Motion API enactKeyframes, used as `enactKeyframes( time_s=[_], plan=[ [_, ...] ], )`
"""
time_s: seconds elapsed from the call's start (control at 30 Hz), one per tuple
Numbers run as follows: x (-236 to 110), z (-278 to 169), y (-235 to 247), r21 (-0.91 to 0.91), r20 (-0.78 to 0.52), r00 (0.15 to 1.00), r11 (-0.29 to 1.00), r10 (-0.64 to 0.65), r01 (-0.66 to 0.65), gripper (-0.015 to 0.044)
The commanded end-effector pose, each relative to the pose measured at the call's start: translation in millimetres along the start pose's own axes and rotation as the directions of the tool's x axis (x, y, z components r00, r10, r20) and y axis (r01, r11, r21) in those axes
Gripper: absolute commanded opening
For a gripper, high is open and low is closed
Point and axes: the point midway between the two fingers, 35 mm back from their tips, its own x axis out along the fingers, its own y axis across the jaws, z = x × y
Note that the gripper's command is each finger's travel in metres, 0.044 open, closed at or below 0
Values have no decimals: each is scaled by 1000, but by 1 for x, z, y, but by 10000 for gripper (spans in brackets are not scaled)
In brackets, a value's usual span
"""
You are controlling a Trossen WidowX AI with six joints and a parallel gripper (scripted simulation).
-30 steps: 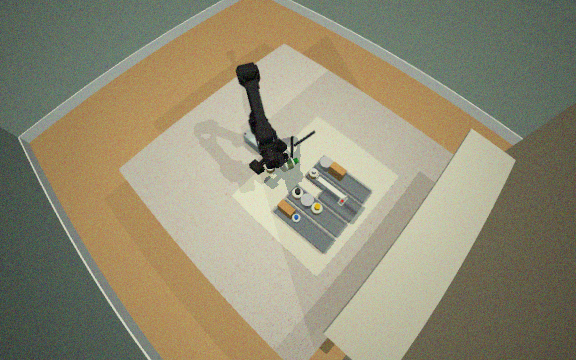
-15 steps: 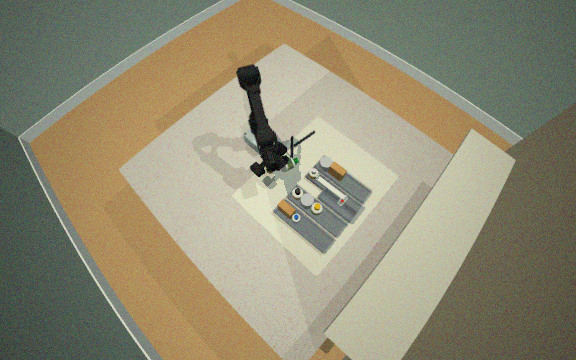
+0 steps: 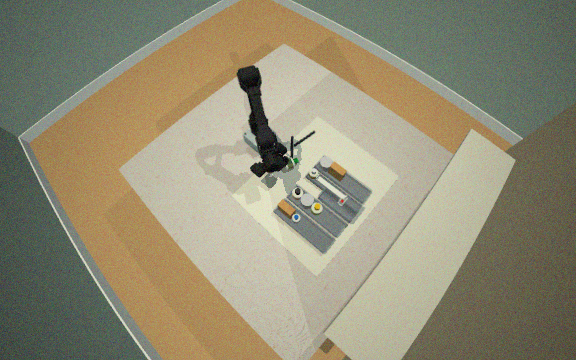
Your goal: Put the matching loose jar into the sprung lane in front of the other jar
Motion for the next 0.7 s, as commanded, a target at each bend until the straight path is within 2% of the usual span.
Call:
enactKeyframes(
  time_s=[0.0,0.13,0.3,0.67],
  plan=[
    [1,-1,-1,2,-3,1000,1000,-5,5,164],
    [1,-1,-1,2,-3,1000,1000,-5,5,138],
    [-11,3,-3,2,-3,1000,1000,-5,5,6],
    [-69,10,-8,2,-2,1000,1000,-6,6,0]
  ],
)
